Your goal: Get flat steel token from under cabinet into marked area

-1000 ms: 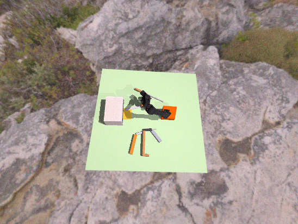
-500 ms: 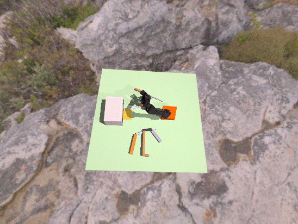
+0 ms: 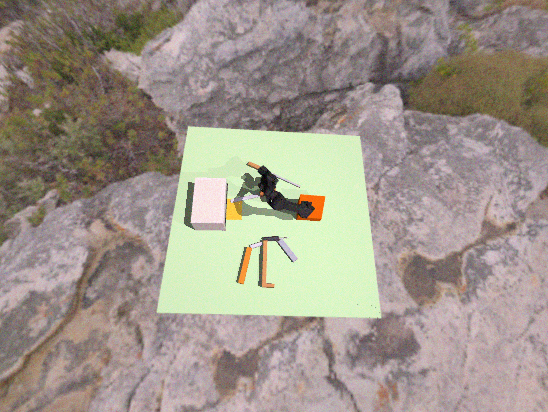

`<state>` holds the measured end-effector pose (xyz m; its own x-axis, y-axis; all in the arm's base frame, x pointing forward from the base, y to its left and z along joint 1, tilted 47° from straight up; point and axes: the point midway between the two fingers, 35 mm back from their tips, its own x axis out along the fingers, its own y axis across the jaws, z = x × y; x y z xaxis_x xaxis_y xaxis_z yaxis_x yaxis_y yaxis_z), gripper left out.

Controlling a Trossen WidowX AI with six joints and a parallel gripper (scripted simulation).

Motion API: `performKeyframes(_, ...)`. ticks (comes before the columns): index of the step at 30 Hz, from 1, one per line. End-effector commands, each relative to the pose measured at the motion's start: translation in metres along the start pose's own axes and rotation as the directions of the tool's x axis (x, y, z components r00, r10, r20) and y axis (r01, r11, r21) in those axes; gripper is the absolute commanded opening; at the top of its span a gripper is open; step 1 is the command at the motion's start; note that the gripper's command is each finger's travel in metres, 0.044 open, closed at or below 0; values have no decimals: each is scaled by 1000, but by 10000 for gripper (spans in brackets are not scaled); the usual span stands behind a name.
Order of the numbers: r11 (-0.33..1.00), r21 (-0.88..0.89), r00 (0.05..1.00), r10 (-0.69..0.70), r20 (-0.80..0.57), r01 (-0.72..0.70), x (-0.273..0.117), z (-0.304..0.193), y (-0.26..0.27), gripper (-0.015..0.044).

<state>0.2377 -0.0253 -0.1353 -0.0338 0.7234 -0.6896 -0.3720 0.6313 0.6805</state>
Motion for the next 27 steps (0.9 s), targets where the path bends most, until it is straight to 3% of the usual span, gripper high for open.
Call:
performKeyframes(1, 1000, 2, 1000, 1, 0, -1, 1, -1, 0, 270)
performKeyframes(6, 1000, 4, 1000, 1, 0, -1, 4, -4, 1, 270)
performKeyframes(11, 1000, -3, 1000, -3, 2, 3, 2, -1, -1, 139)
performKeyframes(19, 1000, -3, 1000, -3, 2, 3, 2, -1, -1, 85)
performKeyframes(22, 1000, -3, 1000, -3, 2, 3, 2, -1, -1, 6)
performKeyframes(27, 1000, -2, 1000, -3, 2, 3, 2, 0, -1, 0)
